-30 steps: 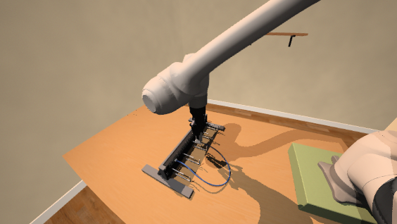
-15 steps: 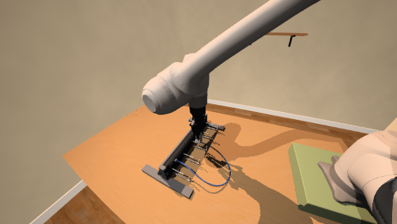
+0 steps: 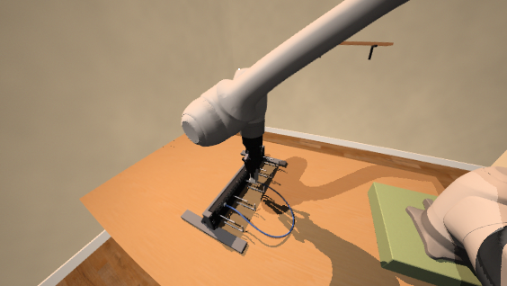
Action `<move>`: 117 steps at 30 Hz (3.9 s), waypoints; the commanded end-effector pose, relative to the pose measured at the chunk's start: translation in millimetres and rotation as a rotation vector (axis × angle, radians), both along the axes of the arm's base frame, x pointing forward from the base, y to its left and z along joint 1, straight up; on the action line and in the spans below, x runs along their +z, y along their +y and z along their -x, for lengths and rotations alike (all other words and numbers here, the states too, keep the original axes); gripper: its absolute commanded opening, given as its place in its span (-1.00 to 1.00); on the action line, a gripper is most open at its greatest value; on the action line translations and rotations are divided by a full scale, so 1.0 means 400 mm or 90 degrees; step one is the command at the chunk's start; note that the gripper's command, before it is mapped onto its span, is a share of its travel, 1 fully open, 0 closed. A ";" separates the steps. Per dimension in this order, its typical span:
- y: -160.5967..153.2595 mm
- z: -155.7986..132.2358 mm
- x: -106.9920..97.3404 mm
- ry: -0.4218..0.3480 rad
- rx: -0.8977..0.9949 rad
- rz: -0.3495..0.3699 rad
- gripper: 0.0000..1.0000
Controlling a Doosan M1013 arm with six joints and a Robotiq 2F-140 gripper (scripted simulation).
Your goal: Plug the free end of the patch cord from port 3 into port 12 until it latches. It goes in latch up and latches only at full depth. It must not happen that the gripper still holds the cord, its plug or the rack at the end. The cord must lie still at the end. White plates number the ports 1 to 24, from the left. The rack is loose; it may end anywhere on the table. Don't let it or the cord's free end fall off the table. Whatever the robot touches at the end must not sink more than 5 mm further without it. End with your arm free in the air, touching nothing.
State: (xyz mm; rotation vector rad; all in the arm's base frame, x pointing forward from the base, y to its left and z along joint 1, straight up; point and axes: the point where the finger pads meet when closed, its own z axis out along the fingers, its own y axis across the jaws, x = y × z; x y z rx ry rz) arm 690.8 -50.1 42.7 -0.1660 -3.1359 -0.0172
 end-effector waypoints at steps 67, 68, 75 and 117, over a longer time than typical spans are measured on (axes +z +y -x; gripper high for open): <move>-0.005 -0.075 0.001 -0.004 0.003 0.000 -1.00; -0.005 -0.075 0.001 -0.004 0.003 0.000 -1.00; -0.005 -0.073 0.001 -0.003 0.003 0.000 -1.00; -0.005 -0.073 0.001 0.001 0.002 0.000 -1.00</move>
